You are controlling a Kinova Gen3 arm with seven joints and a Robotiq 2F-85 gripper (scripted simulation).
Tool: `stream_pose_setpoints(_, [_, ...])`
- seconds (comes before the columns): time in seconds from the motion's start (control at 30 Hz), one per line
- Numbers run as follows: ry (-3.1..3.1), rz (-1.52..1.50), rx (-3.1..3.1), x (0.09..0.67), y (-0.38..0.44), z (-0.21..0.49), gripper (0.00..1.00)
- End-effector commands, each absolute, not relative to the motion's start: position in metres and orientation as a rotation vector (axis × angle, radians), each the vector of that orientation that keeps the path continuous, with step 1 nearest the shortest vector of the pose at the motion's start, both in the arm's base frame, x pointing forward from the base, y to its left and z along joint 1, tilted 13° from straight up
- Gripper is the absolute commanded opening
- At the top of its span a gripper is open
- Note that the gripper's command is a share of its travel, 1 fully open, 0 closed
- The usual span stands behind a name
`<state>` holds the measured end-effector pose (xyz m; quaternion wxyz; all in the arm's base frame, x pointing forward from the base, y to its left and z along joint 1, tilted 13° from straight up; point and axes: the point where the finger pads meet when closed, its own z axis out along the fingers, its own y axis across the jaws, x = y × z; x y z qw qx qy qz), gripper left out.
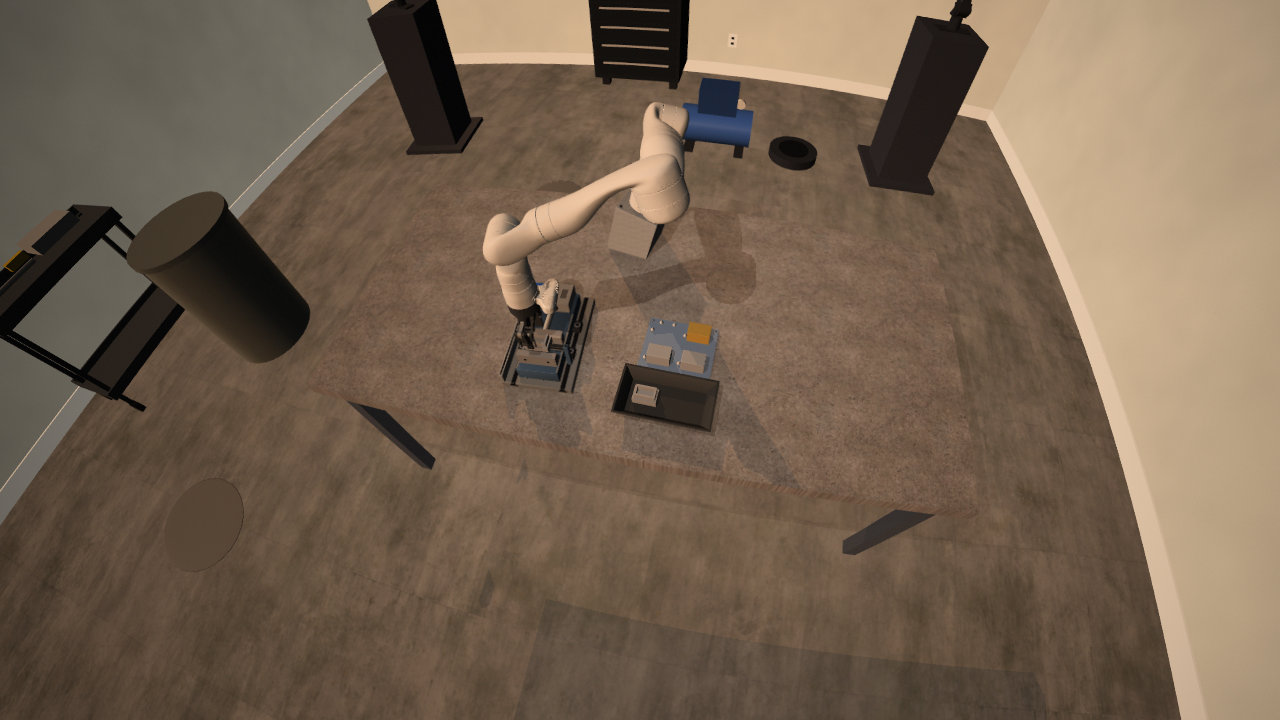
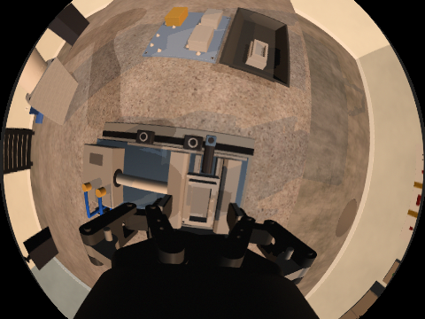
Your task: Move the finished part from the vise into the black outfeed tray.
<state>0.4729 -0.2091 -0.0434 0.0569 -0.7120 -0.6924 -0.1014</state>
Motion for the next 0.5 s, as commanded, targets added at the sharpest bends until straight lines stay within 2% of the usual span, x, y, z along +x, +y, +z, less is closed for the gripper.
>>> stream_pose_setpoints(0.0, [-2.100, -0.308, -2.160, 0.4732, -0.2094, -0.0435, 0.67])
stream_pose_setpoints(0.47, [-2.100, -0.308, -2.160, 0.4735, -0.2082, -0.0487, 0.67])
